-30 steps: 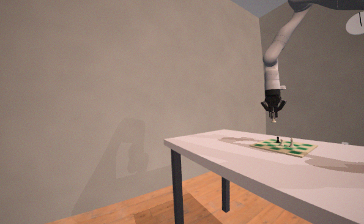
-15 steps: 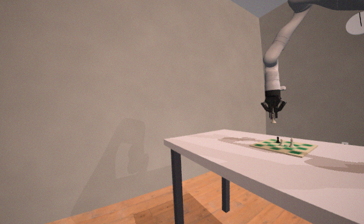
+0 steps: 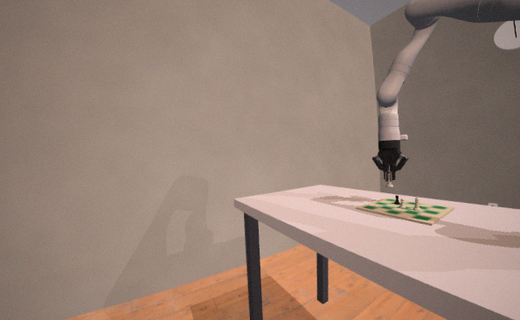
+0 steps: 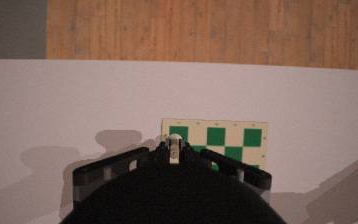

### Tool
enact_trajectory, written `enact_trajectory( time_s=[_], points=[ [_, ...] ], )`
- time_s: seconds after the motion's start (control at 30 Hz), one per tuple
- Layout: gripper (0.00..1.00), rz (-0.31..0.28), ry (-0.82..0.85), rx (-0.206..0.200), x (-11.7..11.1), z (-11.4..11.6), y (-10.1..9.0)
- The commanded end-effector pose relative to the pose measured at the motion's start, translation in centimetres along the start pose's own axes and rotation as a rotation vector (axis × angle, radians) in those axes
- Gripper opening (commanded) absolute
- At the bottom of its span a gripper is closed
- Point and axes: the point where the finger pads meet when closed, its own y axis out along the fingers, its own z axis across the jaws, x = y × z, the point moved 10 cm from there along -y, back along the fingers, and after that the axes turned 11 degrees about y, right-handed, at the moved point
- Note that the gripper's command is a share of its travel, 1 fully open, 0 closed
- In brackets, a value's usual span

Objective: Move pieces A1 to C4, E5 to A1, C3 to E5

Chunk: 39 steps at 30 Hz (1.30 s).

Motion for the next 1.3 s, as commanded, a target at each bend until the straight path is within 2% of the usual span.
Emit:
enact_trajectory(
  time_s=[0.0,0.07,0.4,1.27],
  points=[
    [0.00,0.001,-0.004,0.019,0.2,0.5,2.0],
    [0.00,0.001,-0.004,0.019,0.2,0.5,2.9],
    [0.00,0.001,-0.004,0.019,0.2,0.5,4.7],
    [0.00,0.001,-0.004,0.019,0.2,0.5,4.8]
  ],
)
